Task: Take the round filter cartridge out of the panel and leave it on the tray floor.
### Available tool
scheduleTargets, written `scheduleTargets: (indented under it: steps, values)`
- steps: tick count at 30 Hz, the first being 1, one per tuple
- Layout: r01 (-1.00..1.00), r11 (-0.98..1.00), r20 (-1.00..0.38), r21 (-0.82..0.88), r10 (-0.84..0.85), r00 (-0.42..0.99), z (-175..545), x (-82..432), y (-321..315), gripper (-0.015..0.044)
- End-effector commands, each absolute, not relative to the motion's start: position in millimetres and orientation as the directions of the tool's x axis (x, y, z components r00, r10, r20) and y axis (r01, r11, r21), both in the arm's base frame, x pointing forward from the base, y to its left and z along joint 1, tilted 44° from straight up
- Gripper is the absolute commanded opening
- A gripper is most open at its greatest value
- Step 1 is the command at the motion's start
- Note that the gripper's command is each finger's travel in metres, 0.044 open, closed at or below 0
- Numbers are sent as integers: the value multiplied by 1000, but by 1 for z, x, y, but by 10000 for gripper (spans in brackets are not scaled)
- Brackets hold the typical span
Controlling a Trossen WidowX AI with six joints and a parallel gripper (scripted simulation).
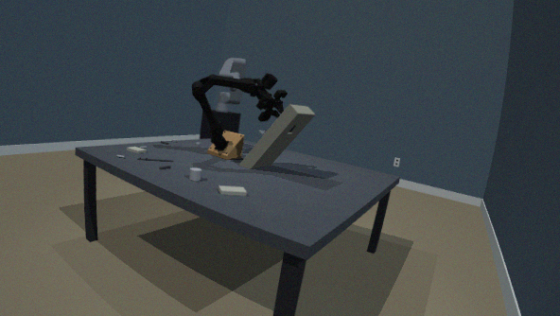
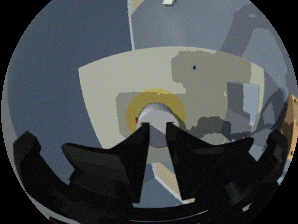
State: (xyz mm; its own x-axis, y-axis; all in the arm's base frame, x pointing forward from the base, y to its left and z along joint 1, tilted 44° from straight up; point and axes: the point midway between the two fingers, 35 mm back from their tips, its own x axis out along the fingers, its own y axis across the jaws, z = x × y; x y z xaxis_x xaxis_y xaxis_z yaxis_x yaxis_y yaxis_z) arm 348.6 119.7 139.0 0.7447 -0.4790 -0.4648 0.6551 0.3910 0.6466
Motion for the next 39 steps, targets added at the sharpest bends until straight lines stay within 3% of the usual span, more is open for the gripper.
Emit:
scheduleTargets:
  steps: [1,37,39]
  values:
    - [654,386,-477,650,-463,747,149,330,134,0]
    - [653,384,-476,652,-463,748,110,272,98,0]
    - [658,390,-483,644,-461,745,113,275,102,53]
